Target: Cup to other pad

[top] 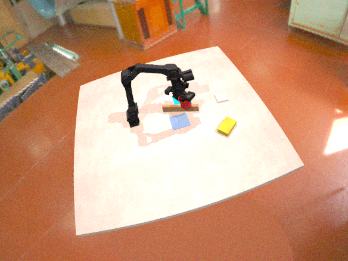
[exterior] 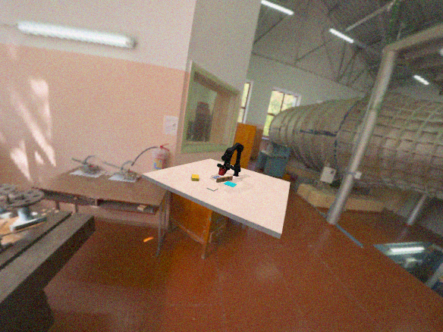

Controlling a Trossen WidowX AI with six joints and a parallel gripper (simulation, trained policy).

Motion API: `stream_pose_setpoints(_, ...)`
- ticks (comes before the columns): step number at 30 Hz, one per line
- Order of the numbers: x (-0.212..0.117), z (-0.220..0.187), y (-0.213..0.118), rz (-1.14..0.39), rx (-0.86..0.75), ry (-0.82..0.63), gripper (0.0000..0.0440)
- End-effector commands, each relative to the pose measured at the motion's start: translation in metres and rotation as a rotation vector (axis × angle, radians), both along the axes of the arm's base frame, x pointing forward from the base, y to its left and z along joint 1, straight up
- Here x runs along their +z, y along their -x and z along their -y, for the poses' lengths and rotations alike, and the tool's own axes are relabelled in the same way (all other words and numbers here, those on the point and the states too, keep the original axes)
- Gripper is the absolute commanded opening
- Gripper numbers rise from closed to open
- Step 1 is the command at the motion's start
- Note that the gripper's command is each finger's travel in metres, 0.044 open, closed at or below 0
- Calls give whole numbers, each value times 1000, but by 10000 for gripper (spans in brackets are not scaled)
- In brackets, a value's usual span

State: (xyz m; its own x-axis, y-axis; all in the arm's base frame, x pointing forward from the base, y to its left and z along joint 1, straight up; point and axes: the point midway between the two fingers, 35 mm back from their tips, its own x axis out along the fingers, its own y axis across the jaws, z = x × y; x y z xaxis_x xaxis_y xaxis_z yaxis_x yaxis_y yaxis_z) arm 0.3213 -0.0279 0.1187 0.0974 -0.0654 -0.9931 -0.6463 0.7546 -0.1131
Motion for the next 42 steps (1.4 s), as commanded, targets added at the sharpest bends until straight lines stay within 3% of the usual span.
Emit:
stream_pose_setpoints(1, 3, -12, -8, 17, 14, -9, 0)
stream_pose_setpoints(23, -4, -93, -32, 81, 103, -32, 0)
stream_pose_setpoints(42, -49, -126, -18, 53, 96, -16, 6)
